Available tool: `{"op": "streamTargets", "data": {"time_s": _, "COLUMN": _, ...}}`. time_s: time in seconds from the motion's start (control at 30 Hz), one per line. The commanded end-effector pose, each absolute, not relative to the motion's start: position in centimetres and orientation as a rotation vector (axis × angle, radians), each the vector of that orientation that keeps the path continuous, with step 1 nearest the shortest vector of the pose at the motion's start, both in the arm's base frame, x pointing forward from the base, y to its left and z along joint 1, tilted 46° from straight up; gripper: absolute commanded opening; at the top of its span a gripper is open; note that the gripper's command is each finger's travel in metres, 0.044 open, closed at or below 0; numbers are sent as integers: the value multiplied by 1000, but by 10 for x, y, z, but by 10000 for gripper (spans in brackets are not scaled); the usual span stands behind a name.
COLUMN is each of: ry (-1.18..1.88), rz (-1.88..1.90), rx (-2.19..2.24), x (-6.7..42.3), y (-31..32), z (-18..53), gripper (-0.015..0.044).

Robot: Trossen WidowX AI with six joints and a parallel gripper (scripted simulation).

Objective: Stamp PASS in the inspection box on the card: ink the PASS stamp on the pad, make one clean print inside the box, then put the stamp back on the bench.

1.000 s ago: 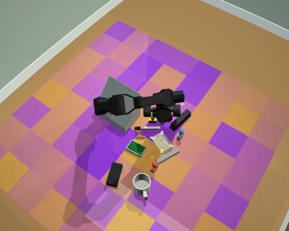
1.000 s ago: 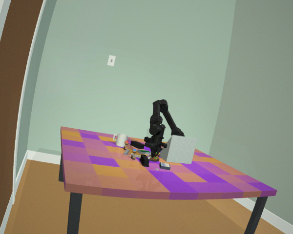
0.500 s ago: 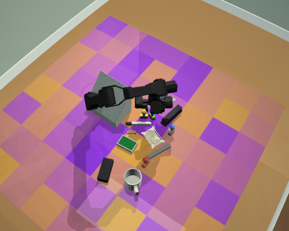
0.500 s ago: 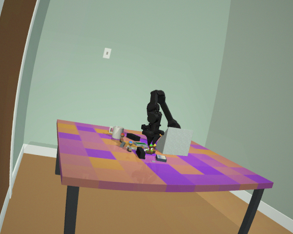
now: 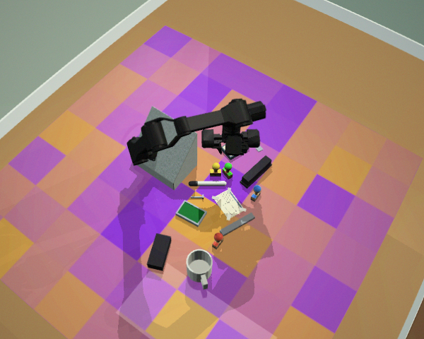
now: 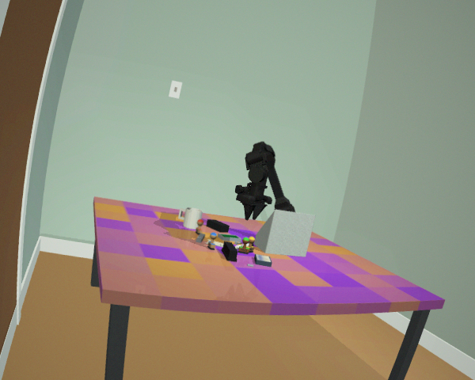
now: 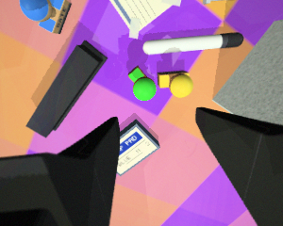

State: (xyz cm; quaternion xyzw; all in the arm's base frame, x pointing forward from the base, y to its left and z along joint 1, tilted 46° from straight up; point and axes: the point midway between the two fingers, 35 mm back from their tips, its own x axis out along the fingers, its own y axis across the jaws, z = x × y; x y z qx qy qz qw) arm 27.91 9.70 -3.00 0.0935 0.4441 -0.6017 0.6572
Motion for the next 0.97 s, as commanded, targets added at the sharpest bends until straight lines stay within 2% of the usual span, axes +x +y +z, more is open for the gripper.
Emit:
{"op": "streamTargets", "data": {"time_s": 0.0, "ry": 1005, "rz": -1362, "rx": 226, "x": 280, "y": 101, "z": -26, "gripper": 258}}
{"op": "streamTargets", "data": {"time_s": 0.93, "ry": 1005, "rz": -1361, "rx": 215, "x": 280, "y": 99, "z": -28, "gripper": 258}}
